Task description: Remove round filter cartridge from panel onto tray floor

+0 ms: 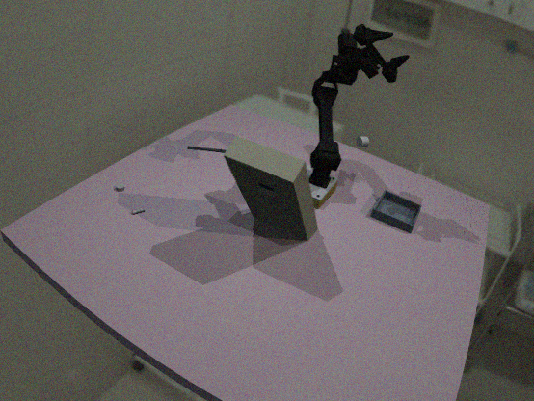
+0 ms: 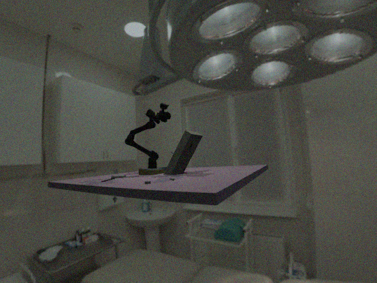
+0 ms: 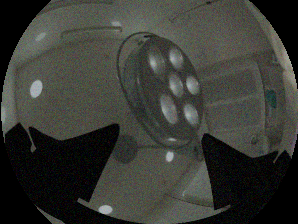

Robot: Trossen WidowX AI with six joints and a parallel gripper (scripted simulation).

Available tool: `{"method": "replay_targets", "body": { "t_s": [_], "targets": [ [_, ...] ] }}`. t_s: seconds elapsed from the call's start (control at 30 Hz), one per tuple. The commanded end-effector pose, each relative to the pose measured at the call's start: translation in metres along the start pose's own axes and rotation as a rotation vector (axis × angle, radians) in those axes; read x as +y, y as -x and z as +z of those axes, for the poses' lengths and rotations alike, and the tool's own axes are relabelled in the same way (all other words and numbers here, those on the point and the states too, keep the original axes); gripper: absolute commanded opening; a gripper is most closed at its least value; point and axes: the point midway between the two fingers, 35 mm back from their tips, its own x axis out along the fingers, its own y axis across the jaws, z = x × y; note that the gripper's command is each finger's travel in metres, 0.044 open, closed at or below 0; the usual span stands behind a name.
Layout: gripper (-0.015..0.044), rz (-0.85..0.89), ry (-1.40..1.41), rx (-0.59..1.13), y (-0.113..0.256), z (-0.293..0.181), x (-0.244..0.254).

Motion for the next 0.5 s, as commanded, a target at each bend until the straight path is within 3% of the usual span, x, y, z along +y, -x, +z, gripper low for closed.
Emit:
{"method": "replay_targets", "body": {
  "t_s": [0.0, 0.17, 0.33, 0.47],
  "targets": [
    [0.0374, 0.002, 0.001, -0.011, 0.0, 0.003, 0.0],
    [0.0242, 0.046, 0.036, -0.301, 0.005, 0.074, 0.006],
    [0.0111, 0.081, 0.075, -0.648, 0.036, 0.152, 0.013],
    [0.0091, 0.09, 0.097, -0.931, 0.078, 0.204, 0.016]
  ]
}}
